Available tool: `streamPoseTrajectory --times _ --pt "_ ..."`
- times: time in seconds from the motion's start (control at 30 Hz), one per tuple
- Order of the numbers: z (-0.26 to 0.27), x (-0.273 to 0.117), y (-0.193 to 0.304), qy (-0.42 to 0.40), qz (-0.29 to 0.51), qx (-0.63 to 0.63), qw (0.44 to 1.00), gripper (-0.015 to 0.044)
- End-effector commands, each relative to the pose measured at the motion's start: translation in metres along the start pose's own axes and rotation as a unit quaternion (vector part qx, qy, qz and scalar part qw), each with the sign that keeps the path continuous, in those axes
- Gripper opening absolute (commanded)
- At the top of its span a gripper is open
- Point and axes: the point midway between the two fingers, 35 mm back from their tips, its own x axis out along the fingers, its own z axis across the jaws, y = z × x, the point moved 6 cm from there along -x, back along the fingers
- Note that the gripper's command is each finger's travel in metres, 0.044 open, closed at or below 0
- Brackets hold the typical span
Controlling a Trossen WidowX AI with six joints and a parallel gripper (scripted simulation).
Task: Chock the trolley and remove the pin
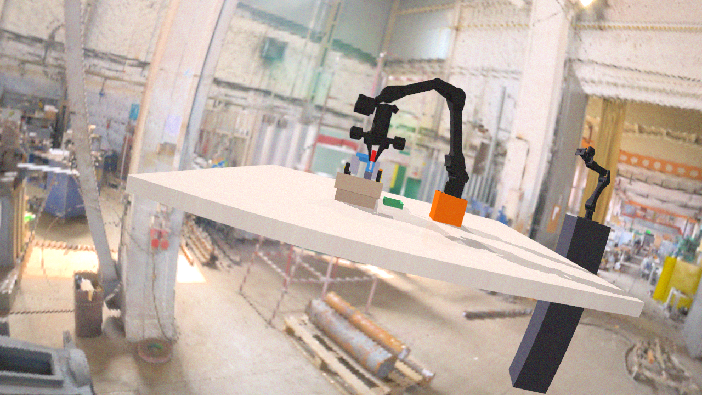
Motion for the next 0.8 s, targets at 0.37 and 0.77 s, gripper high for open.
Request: streamPoseTrajectory --times 0.37,0.77 --pt "0.000 -0.012 0.002 -0.002 0.002 -0.002 1.000 0.0000" --pt "0.000 -0.020 0.003 -0.002 0.002 -0.002 1.000 0.0000"
